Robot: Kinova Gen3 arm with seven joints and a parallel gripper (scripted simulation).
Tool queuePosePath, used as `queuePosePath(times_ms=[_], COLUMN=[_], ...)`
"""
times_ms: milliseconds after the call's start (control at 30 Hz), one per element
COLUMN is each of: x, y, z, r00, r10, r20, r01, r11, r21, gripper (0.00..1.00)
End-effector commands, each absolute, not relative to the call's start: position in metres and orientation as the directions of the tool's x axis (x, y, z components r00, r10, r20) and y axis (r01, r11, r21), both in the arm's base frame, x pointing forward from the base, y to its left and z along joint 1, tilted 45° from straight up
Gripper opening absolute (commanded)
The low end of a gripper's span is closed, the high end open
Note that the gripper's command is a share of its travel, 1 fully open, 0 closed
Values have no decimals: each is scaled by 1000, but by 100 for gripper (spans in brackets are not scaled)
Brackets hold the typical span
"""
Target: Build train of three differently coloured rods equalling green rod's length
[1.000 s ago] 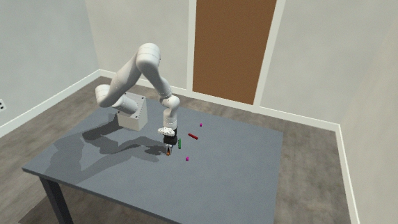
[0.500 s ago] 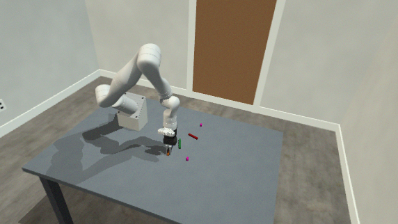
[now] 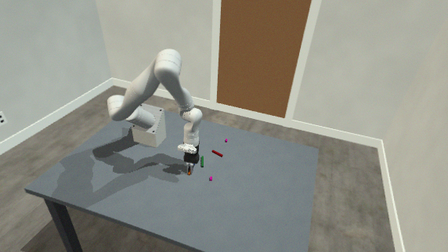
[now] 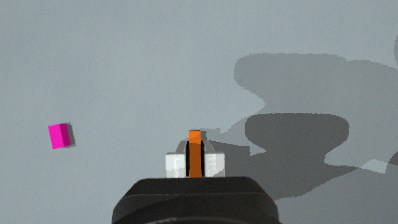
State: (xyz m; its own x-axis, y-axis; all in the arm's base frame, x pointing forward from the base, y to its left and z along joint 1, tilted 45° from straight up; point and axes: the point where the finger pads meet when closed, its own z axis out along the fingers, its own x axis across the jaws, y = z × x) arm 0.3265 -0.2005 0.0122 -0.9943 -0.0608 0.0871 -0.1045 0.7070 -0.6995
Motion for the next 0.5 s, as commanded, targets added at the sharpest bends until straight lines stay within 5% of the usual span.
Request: queuePosePath(times_ms=[0,467], x=[327,327], y=[-200,-200], z=[12,12], r00=[-994,-994], r10=[-62,-62], r20=[86,86], r01=[-105,-105], r11=[707,707], r21=[-699,-699], gripper=[24,30])
